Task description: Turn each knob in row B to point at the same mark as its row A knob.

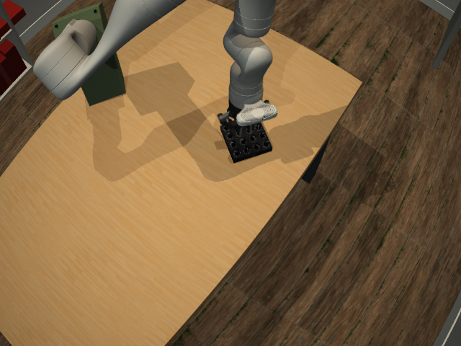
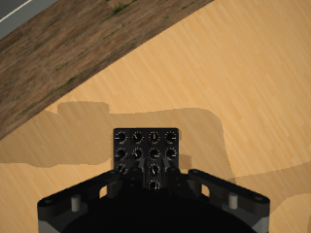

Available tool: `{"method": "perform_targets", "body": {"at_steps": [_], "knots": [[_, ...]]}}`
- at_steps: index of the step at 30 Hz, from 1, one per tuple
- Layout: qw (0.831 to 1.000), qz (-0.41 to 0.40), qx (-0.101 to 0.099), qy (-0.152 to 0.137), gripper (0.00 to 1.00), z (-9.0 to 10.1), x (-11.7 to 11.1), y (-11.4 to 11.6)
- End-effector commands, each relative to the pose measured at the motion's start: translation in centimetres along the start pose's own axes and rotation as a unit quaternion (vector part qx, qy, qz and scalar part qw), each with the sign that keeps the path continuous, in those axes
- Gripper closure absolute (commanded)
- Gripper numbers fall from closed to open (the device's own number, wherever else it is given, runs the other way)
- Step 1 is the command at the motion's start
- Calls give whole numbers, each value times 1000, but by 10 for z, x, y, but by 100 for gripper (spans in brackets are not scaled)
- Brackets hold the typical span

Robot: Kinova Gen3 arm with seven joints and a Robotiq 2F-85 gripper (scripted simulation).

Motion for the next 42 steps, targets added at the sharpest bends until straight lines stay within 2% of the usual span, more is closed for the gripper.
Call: {"method": "perform_targets", "body": {"at_steps": [1, 27, 42], "knots": [[1000, 0, 1, 0, 81, -3, 0, 1], [1000, 0, 1, 0, 81, -32, 0, 1], [1000, 0, 1, 0, 81, -37, 0, 1]]}}
Point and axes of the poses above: the point where the finger pads meet when closed, its own z axis back along the fingers, its own y axis across the jaws, x = y × z, the point moved 3 cm from there along z, back along the fingers, and after that the axes turned 6 degrees about -z, right-handed, at the moved point
